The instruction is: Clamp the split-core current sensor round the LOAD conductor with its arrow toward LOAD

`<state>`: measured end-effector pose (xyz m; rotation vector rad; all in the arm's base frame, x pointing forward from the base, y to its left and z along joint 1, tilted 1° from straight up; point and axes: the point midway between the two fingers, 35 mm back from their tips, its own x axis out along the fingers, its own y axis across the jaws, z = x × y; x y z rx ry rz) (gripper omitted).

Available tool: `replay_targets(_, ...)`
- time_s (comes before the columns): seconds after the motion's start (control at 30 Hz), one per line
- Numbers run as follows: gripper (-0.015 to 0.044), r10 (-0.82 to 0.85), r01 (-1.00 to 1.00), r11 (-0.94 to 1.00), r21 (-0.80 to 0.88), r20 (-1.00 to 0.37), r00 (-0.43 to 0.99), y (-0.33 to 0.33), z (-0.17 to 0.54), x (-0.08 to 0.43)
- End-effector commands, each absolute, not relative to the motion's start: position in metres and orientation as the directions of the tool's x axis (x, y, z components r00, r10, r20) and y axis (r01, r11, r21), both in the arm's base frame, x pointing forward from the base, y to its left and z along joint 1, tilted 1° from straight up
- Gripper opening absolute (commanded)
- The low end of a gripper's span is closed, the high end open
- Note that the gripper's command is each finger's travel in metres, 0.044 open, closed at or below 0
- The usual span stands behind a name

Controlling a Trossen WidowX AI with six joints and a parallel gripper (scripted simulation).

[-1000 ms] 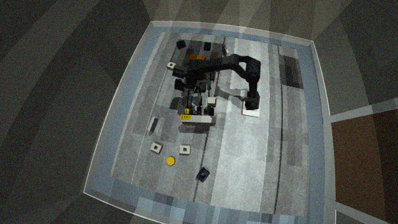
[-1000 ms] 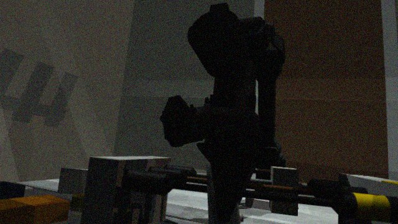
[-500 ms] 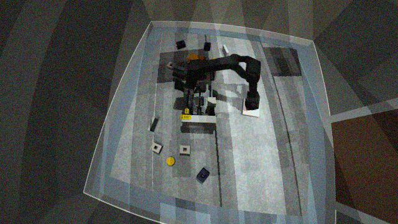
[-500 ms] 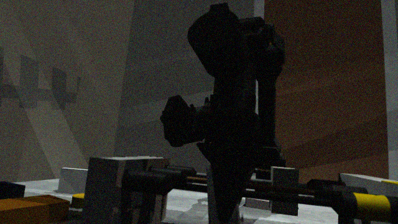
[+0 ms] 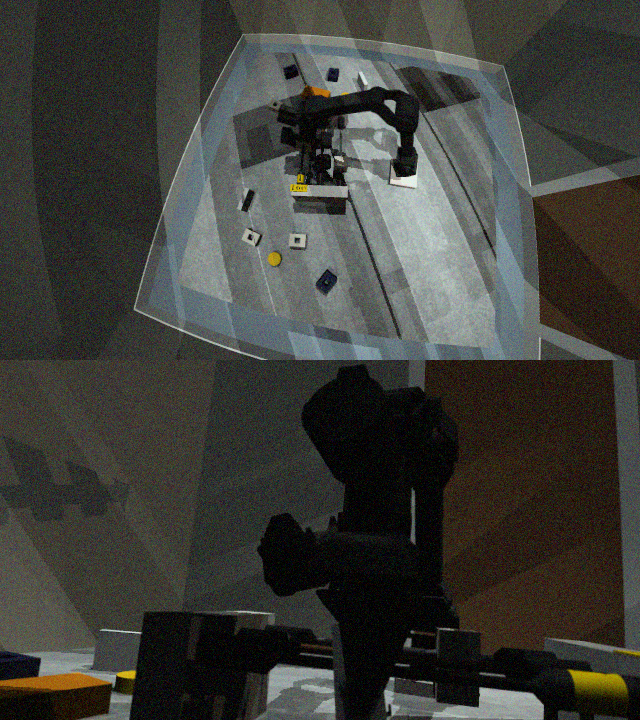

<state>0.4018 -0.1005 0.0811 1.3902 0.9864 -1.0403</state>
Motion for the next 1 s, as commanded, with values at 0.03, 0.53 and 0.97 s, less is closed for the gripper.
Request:
replay_targets(0.03, 0.0000, -0.007, 0.954, -0.073, 0.291, -0.957, 0.292, -0.1057, 0.0898, 0.4017)
replay_targets(0.53, 0.0000, -0.007, 0.954, -0.073, 0.291, -0.957, 0.292, -0.1057, 0.0898, 0.4017)
replay_targets(0.97, 0.0000, 0.000, 0.958, -0.074, 0.277, -0.961, 0.278, -0.1044, 0.0841, 0.4013)
